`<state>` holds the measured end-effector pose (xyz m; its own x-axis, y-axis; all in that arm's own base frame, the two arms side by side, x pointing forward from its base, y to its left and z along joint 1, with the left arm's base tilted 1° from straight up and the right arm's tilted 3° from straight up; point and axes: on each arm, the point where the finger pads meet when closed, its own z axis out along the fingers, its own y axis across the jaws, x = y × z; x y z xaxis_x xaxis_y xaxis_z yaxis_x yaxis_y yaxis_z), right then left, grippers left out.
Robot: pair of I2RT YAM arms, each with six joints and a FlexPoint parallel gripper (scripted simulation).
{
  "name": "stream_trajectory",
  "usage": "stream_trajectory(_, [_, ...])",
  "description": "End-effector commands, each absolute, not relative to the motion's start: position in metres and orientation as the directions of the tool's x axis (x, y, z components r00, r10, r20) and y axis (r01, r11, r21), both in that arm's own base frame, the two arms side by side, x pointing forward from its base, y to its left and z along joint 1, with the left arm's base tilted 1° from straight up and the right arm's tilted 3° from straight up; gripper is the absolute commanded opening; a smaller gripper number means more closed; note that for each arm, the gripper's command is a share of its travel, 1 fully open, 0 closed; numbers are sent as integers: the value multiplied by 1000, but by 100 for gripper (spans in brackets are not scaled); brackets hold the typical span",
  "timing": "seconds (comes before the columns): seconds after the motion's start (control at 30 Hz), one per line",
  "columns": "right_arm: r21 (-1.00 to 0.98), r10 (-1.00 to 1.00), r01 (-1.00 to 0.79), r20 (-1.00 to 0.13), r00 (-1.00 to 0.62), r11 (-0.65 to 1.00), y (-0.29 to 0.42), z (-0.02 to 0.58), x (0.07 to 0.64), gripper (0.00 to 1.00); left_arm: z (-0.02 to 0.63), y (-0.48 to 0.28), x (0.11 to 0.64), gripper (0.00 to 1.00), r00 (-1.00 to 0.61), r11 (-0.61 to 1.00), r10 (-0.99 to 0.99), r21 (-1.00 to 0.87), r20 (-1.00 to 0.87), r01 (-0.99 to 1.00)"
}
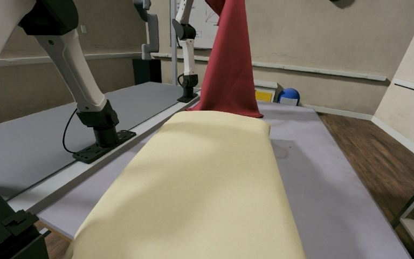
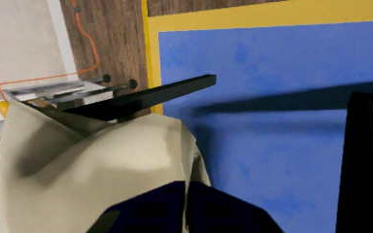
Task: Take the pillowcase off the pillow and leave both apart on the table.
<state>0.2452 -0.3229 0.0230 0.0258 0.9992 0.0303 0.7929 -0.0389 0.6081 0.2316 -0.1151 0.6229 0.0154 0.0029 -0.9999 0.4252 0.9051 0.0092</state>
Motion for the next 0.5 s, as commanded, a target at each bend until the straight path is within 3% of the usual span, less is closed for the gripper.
stream_trajectory(0.0, [611, 1000, 791, 7, 20, -20, -328, 12, 247, 0, 637, -112, 226, 0, 60, 905, -33, -4, -998, 425])
stream_trajectory(0.47, [609, 1000, 793, 11, 22, -24, -328, 2, 246, 3, 637, -112, 226, 0, 60, 905, -33, -4, -998, 425])
